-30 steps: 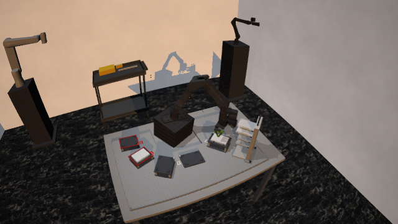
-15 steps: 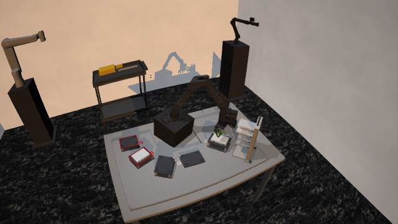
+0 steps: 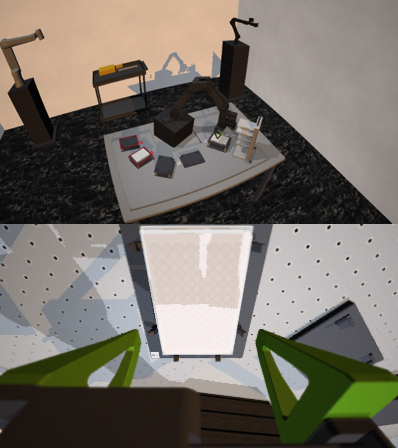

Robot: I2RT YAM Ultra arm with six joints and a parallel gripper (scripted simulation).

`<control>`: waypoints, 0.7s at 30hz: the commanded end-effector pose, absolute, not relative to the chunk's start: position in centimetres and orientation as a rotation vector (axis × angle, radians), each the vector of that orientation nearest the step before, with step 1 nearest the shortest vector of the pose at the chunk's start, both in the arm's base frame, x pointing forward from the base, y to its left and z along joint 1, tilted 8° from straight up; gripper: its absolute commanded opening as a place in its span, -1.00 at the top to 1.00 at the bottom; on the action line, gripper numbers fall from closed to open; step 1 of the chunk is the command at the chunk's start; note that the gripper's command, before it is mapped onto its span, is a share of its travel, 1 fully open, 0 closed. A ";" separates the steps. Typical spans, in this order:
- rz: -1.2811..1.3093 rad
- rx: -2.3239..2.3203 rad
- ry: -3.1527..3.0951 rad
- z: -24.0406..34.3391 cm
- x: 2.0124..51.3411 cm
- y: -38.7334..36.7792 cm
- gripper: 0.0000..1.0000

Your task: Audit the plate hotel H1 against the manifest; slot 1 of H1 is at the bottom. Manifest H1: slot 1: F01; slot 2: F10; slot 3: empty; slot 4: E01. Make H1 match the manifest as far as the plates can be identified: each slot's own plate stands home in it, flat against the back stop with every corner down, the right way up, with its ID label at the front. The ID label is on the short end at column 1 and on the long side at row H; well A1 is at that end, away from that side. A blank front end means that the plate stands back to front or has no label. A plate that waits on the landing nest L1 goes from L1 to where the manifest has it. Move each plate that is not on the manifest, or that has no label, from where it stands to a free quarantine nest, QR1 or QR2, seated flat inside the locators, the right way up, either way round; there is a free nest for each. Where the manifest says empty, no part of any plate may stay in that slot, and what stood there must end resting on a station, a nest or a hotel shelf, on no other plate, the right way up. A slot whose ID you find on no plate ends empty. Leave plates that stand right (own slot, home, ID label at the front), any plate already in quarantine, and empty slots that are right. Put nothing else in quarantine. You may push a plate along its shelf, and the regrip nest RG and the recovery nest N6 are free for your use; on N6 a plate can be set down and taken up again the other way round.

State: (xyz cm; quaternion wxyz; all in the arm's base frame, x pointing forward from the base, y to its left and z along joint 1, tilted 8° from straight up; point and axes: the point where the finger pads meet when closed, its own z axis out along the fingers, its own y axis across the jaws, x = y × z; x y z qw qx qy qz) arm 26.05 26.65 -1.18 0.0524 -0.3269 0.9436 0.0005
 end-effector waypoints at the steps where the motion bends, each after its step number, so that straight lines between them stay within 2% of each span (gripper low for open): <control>1: 0.031 -0.983 2.835 -0.9 26.7 27.4 -1.00; 21: 0.030 -0.983 2.835 -3.3 27.0 27.5 -1.00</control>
